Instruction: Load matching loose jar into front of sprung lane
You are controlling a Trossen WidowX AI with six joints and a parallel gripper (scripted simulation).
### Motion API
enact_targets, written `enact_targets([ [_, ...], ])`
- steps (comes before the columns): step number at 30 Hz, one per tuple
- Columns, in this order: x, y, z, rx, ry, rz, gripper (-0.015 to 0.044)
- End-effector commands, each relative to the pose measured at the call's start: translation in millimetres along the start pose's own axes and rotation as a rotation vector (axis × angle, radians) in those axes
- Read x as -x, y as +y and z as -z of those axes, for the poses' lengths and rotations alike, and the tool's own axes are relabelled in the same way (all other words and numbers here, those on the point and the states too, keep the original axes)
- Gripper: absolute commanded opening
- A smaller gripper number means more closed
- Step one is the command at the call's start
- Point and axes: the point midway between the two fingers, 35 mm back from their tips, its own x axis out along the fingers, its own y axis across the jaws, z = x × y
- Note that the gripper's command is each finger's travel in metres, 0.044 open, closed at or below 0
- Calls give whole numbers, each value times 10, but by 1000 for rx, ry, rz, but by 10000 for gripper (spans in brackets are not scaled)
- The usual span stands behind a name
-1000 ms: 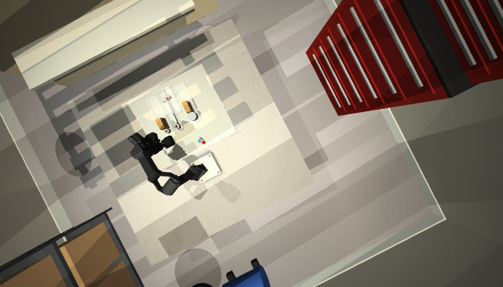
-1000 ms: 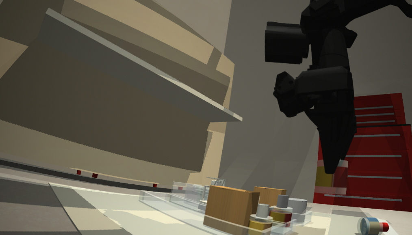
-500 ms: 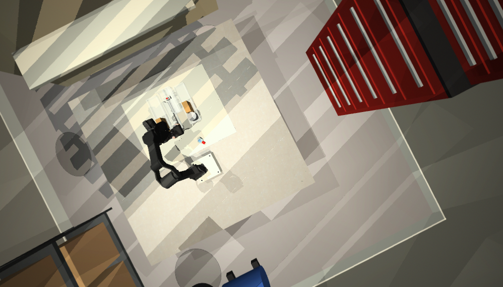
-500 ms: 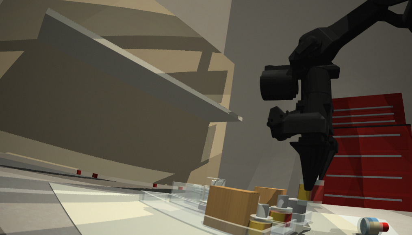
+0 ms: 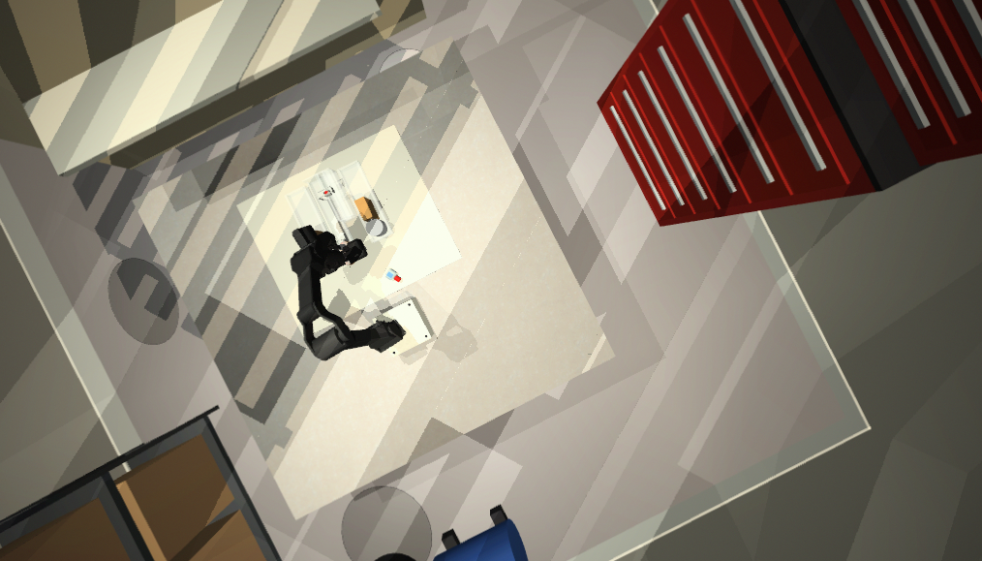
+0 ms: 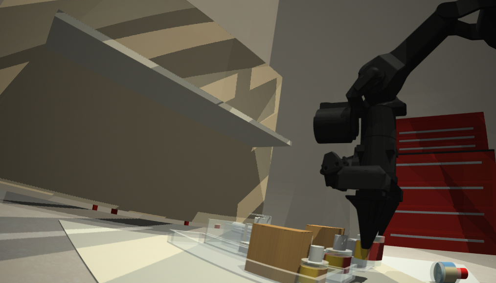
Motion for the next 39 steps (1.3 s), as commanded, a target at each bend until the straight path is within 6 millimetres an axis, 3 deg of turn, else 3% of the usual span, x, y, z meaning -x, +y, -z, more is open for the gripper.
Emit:
enact_targets([
  [1,-50,-9,4,2,0,2,0],
  [39,-49,-7,-152,2,-2,2,0],
])
